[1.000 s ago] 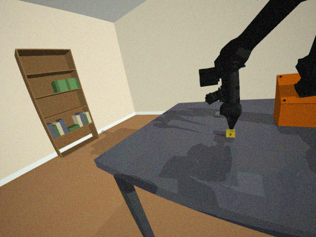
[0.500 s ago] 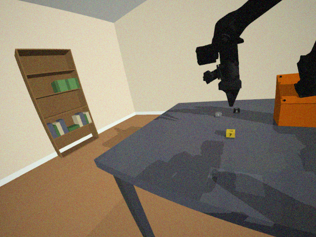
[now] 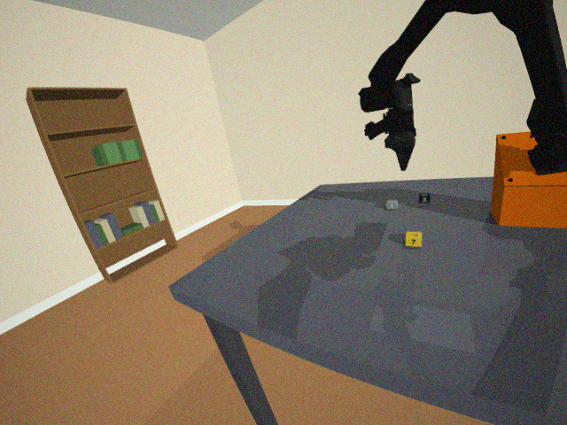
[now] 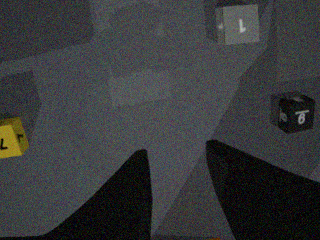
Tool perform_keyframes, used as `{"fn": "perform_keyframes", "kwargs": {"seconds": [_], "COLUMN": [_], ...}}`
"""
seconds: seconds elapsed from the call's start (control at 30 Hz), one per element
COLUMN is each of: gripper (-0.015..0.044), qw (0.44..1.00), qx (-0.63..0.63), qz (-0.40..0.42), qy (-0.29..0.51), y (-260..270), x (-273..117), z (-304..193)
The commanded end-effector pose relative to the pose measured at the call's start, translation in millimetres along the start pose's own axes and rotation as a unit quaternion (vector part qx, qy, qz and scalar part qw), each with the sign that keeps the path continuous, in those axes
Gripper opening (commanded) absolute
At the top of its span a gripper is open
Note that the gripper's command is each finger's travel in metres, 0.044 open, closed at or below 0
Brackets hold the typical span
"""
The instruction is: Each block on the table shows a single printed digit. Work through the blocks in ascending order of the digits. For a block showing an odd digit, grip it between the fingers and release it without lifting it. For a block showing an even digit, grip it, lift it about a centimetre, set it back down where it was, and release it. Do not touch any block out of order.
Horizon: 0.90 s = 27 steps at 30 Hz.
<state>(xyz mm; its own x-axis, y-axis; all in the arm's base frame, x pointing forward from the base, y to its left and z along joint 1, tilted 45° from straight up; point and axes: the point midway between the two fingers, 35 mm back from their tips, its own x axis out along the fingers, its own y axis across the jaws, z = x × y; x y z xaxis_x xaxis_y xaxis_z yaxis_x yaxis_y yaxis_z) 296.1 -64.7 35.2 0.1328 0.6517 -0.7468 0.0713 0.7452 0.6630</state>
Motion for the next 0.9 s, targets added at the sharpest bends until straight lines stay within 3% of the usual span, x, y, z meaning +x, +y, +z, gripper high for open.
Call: {"fn": "perform_keyframes", "kwargs": {"seconds": [0.0, 0.2, 0.43, 0.5, 0.63, 0.77, 0.87], "gripper": [0.012, 0.012, 0.012, 0.0173, 0.0278, 0.0382, 0.04], "qw": [1.0, 1.0, 1.0, 1.0, 1.0, 1.0, 1.0], "qx": [0.001, -0.004, -0.005, -0.005, -0.005, -0.005, -0.005], "qz": [0.001, 0.02, 0.023, 0.022, 0.024, 0.024, 0.024], "qy": [0.003, 0.004, 0.004, 0.004, 0.004, 0.004, 0.004], "y": [-68.9, -154.2, -160.5, -160.8, -156.3, -155.9, -155.8], "x": [2.3, 15.1, 16.8, 30.6, 95.0, 98.1, 99.2], "z": [-12.2, -51.7, -56.1, -54.8, -56.2, -56.6, -56.6]}}
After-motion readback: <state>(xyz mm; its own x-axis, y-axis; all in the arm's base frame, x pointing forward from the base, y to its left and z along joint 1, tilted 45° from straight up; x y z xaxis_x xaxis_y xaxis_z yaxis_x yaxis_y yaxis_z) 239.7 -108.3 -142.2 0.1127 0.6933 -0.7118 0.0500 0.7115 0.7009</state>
